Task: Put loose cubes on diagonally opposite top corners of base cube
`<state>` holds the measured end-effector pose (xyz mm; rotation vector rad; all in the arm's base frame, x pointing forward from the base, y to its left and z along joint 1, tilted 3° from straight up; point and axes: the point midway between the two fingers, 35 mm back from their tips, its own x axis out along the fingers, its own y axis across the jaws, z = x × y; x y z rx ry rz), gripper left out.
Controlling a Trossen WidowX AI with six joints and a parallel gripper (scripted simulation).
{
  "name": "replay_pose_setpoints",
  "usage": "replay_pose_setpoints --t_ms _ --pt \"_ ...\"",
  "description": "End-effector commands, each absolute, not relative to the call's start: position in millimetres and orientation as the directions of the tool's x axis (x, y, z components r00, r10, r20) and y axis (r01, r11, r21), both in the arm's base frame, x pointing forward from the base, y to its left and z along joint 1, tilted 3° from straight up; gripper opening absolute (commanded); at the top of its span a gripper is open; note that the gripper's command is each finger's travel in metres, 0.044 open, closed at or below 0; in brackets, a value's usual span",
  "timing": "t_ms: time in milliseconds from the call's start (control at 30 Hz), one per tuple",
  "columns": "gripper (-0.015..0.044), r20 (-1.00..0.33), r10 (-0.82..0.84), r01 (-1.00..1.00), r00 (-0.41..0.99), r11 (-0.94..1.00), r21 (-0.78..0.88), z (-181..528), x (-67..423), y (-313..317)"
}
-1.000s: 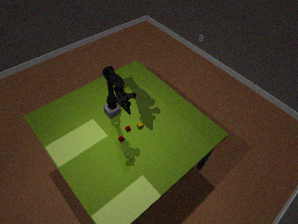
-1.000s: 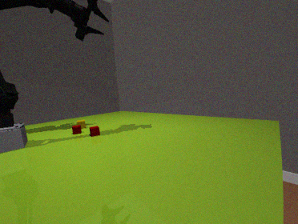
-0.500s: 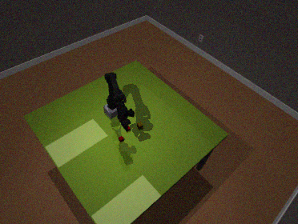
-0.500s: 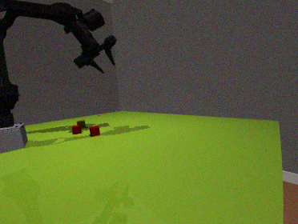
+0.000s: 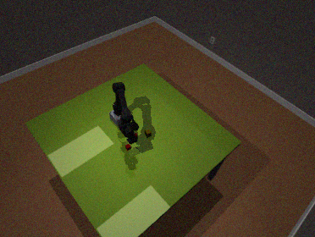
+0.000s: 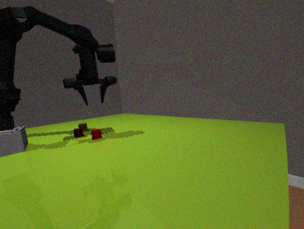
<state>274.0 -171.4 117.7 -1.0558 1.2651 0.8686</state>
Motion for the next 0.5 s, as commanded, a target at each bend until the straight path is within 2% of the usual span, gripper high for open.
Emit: replay_pose_setpoints --t_ms 0,133,333,467 --pt "0.0265 -0.997 -0.029 -0.955 0.078 0.284 -0.083 108 267 -170" --pt "0.0265 -0.997 -0.029 -0.955 0.078 0.285 -0.083 101 268 -170" --pt "0.0265 -0.997 -0.029 -0.955 0.078 0.284 -0.083 47 272 -171" --pt "0.0265 -0.997 -0.029 -0.955 0.078 0.284 -0.083 45 272 -171"
